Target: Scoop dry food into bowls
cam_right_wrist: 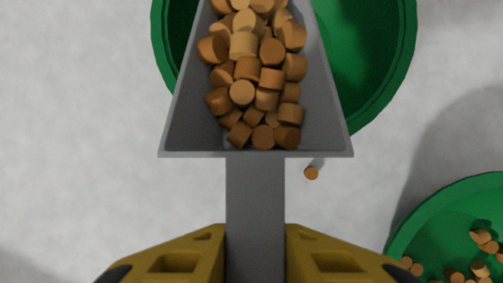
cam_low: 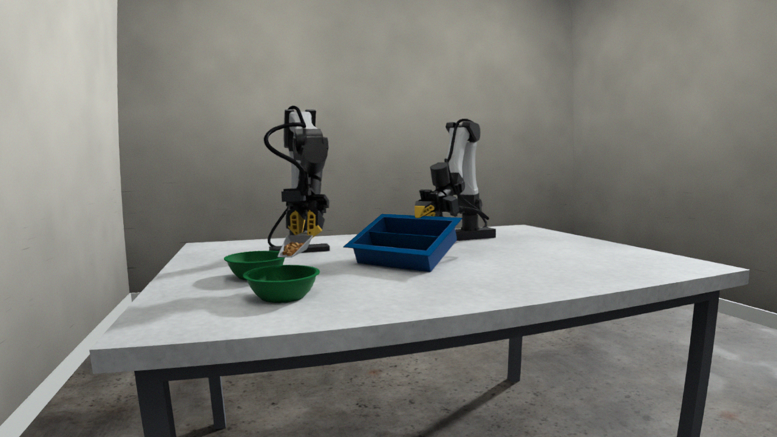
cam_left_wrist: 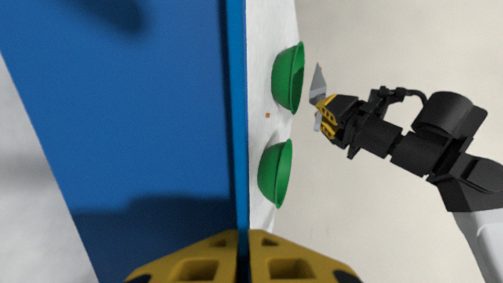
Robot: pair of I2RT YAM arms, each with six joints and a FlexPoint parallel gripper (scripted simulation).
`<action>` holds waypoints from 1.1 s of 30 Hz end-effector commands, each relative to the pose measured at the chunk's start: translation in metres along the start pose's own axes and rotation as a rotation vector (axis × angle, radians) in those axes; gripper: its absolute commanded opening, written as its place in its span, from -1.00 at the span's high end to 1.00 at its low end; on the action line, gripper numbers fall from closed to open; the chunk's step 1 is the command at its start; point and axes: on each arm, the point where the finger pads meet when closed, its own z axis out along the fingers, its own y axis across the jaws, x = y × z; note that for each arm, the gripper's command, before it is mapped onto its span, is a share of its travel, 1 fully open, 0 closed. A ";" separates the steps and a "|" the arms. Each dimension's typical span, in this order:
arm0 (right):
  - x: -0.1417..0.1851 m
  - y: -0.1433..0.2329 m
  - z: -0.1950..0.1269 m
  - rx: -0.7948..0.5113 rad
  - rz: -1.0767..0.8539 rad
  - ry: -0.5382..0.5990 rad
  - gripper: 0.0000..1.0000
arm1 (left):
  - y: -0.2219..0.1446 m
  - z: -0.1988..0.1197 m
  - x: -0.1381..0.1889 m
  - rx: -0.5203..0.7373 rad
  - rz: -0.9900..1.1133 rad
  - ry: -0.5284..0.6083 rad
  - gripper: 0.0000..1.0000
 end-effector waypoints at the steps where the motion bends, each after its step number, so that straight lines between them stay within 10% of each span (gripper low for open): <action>1: -0.003 0.001 0.004 -0.001 0.036 0.024 1.00 | -0.030 0.000 0.004 0.086 0.023 0.018 1.00; 33: -0.029 0.021 -0.009 -0.039 0.386 0.136 1.00 | -0.030 0.000 0.004 0.086 0.023 0.018 1.00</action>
